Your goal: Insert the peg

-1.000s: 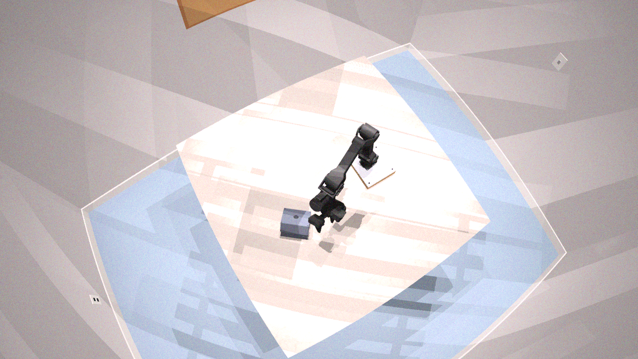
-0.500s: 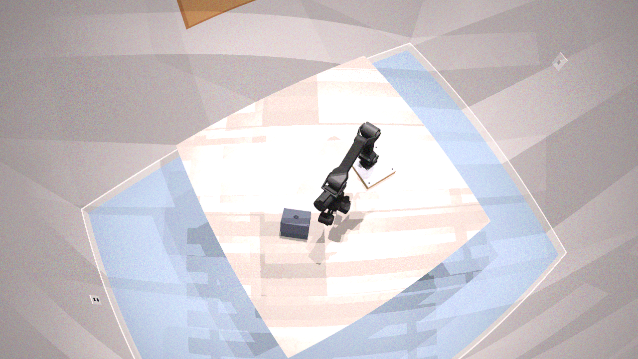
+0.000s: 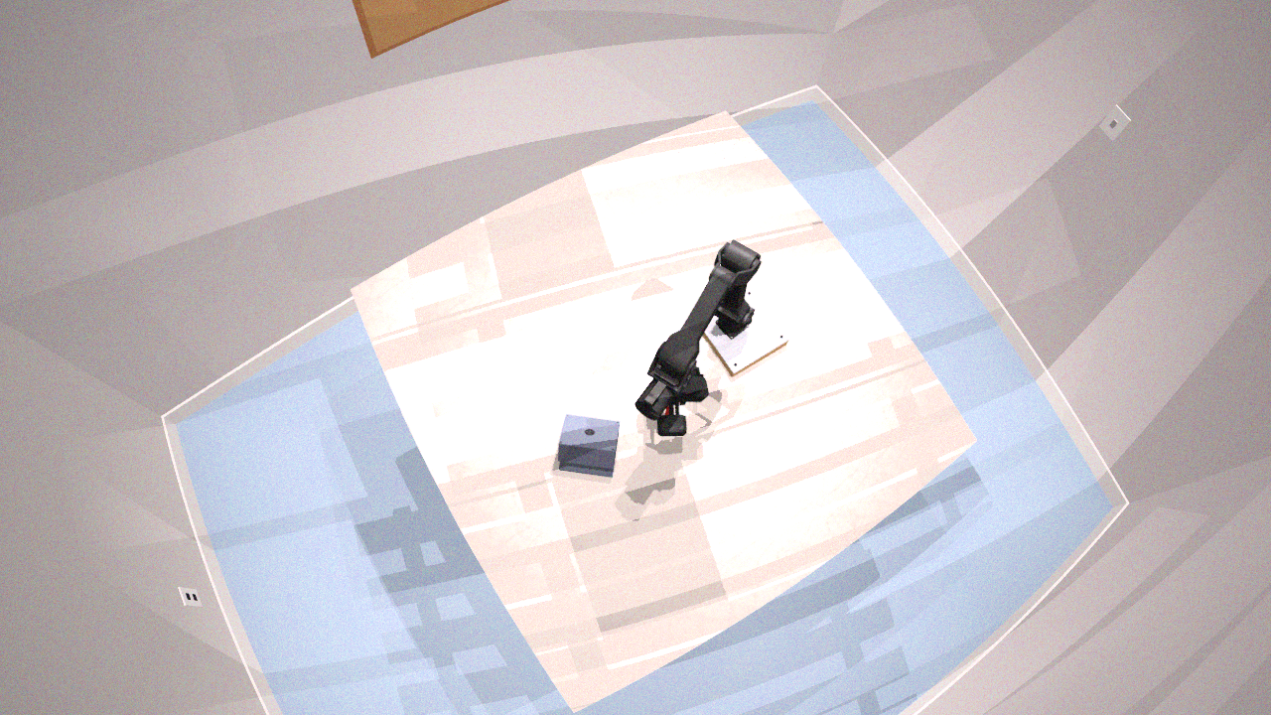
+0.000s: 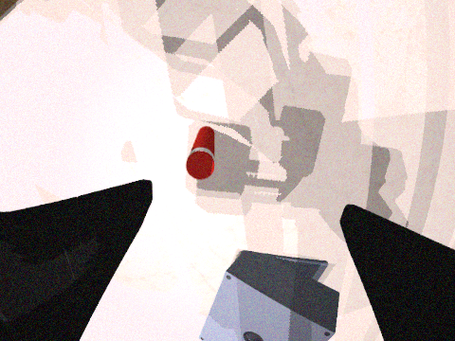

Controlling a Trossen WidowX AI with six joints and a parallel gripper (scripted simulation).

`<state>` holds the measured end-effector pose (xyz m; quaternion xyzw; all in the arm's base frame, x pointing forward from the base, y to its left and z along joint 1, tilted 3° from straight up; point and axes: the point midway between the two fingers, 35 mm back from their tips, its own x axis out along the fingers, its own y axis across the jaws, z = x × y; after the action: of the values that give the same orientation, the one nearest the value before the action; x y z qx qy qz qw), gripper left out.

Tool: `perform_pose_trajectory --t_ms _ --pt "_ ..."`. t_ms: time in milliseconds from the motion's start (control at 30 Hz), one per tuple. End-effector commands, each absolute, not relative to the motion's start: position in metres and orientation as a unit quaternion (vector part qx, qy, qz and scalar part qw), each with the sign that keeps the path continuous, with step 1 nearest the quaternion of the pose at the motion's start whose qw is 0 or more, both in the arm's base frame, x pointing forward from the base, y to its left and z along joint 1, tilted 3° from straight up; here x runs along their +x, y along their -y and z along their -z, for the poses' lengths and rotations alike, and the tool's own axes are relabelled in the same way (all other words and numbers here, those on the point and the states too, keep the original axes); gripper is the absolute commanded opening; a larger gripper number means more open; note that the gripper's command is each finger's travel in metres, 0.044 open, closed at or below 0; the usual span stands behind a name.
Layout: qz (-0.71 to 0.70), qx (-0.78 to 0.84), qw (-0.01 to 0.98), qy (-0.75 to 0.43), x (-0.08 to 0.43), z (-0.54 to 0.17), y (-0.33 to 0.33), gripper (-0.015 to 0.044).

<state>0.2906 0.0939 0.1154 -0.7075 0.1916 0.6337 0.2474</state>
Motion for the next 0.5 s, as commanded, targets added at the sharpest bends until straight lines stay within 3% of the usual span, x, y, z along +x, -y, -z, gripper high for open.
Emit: perform_pose_trajectory --t_ms 0,467 --pt "-0.655 -0.713 0.178 -0.177 0.2754 -0.1181 -0.0855 0.044" --pt "-0.662 -0.713 0.156 -0.172 0.2716 -0.1131 -0.0829 0.044"
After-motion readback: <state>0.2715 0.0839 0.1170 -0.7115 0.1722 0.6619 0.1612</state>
